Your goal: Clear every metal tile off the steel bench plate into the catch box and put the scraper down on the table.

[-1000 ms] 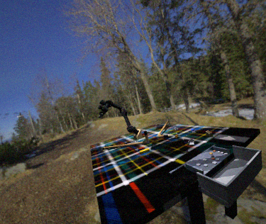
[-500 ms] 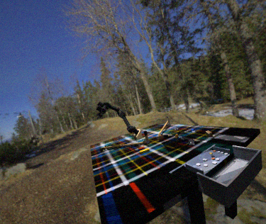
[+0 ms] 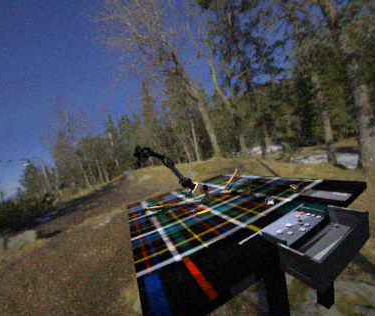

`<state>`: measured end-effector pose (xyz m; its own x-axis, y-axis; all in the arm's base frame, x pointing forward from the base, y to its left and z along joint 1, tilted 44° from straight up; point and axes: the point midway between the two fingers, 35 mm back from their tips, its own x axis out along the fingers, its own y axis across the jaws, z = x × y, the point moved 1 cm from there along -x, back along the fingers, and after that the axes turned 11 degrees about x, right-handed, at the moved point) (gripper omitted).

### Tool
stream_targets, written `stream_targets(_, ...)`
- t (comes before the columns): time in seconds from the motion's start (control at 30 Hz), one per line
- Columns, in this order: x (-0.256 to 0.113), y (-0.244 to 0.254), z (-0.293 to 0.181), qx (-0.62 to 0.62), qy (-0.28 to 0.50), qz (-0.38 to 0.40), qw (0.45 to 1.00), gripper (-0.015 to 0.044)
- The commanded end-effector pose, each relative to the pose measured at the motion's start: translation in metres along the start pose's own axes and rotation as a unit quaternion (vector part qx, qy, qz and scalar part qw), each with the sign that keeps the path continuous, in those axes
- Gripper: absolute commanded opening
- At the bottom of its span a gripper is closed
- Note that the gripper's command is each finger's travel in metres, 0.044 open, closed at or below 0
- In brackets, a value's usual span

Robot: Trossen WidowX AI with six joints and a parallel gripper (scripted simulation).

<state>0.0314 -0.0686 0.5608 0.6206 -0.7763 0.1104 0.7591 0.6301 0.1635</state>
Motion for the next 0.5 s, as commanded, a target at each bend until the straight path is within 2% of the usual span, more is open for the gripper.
stream_targets(0.0,0.012,0.005,-0.002,-0.005,0.007,0.017,1.000,0.0440)
stream_targets(0.47,0.038,0.030,0.002,-0.007,0.008,0.089,0.996,0.0440)
